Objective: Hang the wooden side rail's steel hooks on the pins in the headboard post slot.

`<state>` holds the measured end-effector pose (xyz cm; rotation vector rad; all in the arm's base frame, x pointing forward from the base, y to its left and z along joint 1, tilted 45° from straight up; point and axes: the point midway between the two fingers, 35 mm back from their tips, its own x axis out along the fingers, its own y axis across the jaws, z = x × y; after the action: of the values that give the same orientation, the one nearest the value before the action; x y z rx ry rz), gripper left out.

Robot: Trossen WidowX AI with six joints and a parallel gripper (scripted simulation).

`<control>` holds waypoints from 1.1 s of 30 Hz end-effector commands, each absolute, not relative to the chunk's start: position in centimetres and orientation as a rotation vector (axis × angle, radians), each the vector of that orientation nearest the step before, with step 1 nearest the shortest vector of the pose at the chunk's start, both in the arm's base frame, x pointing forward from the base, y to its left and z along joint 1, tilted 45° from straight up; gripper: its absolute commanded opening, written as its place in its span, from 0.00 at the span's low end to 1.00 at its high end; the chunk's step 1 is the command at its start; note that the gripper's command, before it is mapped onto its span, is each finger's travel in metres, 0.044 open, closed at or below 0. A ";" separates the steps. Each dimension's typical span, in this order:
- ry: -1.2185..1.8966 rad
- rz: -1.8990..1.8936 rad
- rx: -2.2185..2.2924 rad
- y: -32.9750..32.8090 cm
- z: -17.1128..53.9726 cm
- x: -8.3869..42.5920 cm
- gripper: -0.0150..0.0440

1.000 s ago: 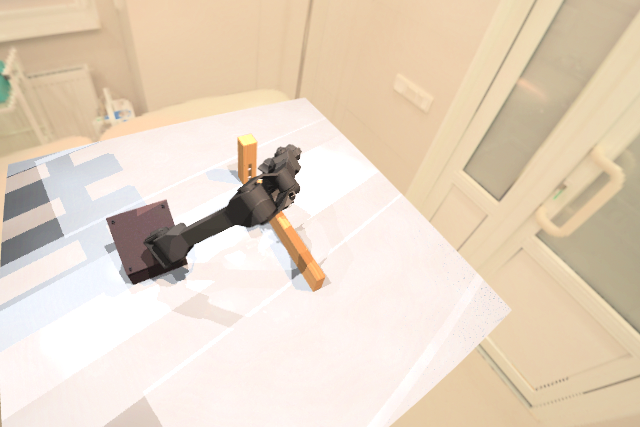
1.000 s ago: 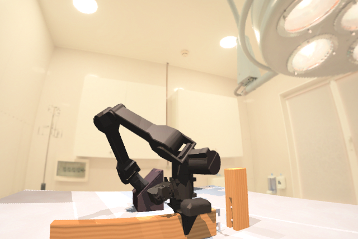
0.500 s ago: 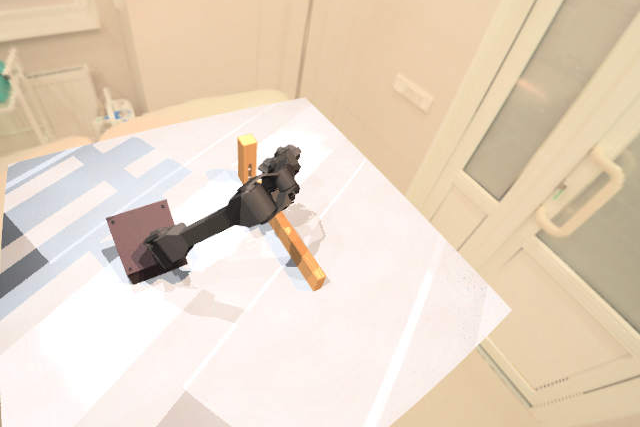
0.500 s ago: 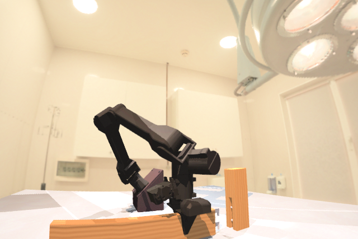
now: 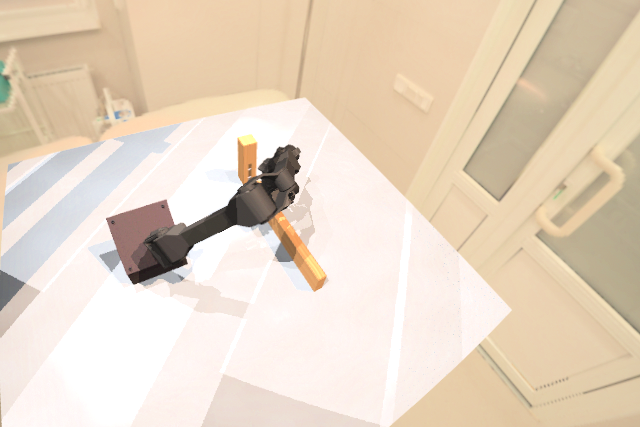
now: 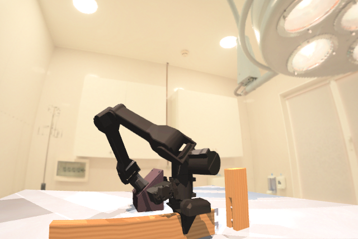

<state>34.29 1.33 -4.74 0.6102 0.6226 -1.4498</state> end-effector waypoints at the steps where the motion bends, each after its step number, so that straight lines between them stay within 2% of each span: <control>1: 0.621 -1.432 0.612 1.9 -4.4 34.6 0.25; 33: 0.621 -1.432 0.612 2.3 -4.0 34.6 0.25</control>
<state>34.24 1.63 -4.39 0.6060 0.6260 -1.4507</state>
